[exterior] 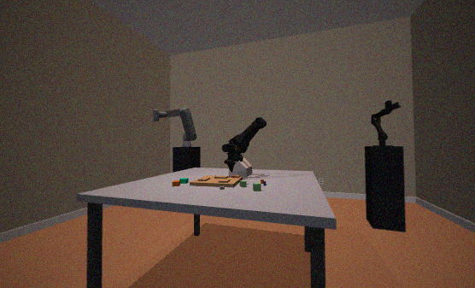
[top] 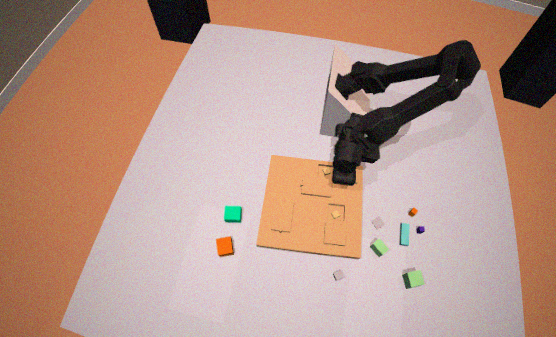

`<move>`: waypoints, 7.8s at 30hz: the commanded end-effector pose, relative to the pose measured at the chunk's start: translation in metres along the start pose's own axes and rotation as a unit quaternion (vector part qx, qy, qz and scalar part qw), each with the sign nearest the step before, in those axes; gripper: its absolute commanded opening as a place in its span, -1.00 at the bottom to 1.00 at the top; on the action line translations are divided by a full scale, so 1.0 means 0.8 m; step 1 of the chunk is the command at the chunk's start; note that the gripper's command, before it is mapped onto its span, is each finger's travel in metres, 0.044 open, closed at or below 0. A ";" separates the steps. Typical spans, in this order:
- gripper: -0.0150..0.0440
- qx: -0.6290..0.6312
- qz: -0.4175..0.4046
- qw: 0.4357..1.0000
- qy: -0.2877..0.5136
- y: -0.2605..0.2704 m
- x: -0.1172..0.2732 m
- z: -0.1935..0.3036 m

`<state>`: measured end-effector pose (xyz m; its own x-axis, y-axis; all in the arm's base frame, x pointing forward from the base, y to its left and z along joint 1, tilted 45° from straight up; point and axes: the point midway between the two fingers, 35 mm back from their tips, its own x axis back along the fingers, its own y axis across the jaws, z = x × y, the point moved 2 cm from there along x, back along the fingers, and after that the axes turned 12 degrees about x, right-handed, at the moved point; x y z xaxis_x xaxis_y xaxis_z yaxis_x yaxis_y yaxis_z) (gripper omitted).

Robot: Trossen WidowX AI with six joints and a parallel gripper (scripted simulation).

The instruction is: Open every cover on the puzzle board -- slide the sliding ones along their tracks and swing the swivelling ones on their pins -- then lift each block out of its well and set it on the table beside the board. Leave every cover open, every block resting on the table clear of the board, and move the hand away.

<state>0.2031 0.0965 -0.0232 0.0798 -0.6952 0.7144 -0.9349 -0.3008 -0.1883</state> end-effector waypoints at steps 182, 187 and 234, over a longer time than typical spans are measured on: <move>-0.49 0.006 0.007 1.000 -0.001 -0.041 -0.041 0.048; -0.49 0.006 0.007 1.000 -0.001 -0.035 -0.041 0.048; -0.49 0.005 0.006 1.000 0.000 0.019 -0.042 0.075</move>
<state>0.2112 0.0786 -0.0874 0.0632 -0.7038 0.7076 -0.9305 -0.2978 -0.2131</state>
